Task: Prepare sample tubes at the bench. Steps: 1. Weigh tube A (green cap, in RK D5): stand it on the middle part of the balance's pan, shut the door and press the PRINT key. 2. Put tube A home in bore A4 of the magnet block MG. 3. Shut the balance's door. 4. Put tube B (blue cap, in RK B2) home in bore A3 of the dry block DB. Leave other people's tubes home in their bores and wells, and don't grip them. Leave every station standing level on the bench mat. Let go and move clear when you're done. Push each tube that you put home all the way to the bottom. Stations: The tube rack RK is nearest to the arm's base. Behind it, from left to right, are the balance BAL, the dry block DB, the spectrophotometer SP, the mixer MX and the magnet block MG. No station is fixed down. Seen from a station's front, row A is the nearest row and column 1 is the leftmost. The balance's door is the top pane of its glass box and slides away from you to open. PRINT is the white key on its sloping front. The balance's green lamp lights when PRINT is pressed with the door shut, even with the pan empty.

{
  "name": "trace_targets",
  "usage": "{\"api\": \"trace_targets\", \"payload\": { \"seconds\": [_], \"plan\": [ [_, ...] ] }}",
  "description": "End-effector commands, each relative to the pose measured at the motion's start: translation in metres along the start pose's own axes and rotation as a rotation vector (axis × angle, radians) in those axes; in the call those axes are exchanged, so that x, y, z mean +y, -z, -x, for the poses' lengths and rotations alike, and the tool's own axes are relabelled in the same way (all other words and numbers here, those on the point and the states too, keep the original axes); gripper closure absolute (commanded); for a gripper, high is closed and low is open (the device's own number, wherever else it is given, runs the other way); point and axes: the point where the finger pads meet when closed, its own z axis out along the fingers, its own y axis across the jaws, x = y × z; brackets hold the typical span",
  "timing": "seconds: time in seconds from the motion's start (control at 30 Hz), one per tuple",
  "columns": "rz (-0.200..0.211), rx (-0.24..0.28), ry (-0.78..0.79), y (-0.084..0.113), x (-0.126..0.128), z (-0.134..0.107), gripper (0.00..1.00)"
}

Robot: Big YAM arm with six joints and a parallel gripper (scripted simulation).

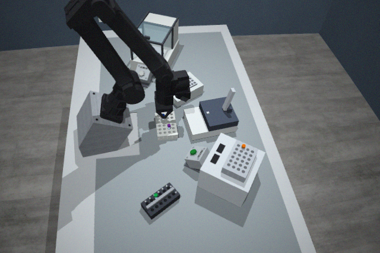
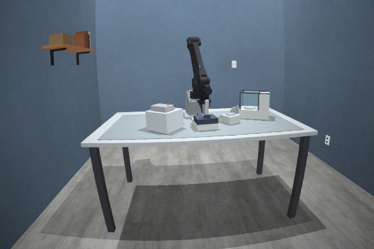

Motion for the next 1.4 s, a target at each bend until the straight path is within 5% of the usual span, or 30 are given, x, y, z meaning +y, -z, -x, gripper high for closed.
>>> {"api": "trace_targets", "payload": {
  "seconds": [0.0,1.37],
  "plan": [
    [-0.001,-0.003,0.001,-0.003,-0.002,0.002,0.64],
    [0.003,-0.012,0.0,-0.012,0.001,0.007,0.64]
  ]
}}
